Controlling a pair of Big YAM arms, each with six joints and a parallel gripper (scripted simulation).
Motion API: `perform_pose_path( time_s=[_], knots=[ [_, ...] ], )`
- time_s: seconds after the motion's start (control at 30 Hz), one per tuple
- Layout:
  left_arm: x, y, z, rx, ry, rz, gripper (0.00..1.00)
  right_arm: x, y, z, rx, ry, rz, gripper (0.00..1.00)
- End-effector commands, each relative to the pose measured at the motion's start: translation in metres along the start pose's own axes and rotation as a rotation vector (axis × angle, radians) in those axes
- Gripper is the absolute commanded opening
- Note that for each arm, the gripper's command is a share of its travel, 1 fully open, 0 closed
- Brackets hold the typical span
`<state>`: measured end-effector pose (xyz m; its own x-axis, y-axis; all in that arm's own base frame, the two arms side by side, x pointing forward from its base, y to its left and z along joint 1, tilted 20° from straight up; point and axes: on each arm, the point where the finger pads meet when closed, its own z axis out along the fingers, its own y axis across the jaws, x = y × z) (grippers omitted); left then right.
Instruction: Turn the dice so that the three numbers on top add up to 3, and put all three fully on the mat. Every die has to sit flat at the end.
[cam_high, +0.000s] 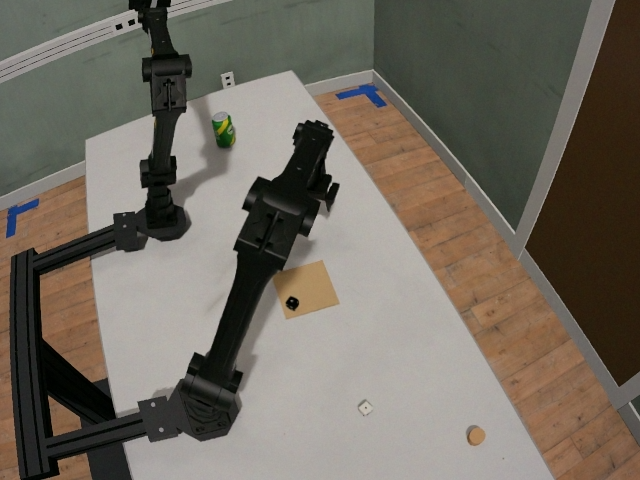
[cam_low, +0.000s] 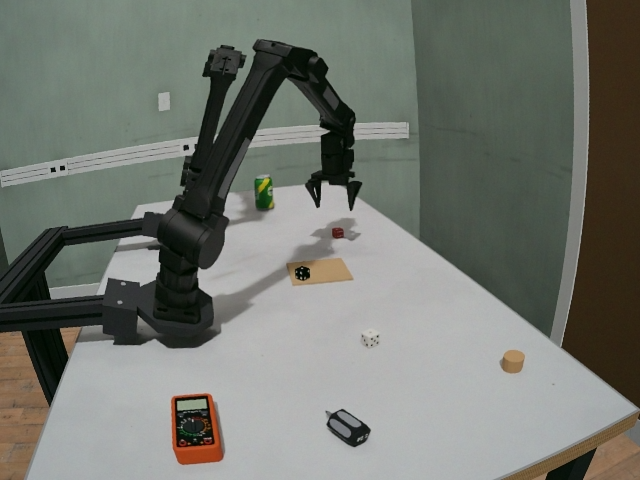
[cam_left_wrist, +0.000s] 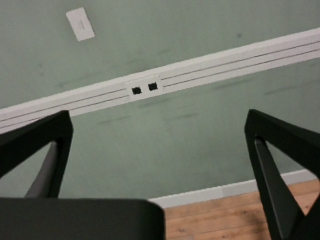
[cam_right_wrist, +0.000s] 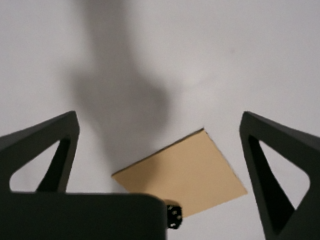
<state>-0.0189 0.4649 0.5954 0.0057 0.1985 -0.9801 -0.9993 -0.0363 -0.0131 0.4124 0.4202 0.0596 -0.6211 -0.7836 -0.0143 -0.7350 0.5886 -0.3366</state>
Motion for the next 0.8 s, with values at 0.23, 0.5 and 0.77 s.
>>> perform_pose_path(
  time_s=[0.23,0.5,0.77],
  knots=[
    [-0.005,0.006,-0.005,-0.016,-0.004,0.017,1.0,-0.047,0.017,-0.008,0.002,-0.019,-0.383,1.0],
    [-0.005,0.006,-0.005,-0.016,-0.004,0.017,1.0,-0.068,0.024,-0.002,0.004,-0.019,-0.6,1.0],
    [-0.005,0.006,-0.005,-0.016,-0.004,0.017,1.0,-0.086,0.032,0.004,0.006,-0.019,-0.802,1.0]
  ],
)
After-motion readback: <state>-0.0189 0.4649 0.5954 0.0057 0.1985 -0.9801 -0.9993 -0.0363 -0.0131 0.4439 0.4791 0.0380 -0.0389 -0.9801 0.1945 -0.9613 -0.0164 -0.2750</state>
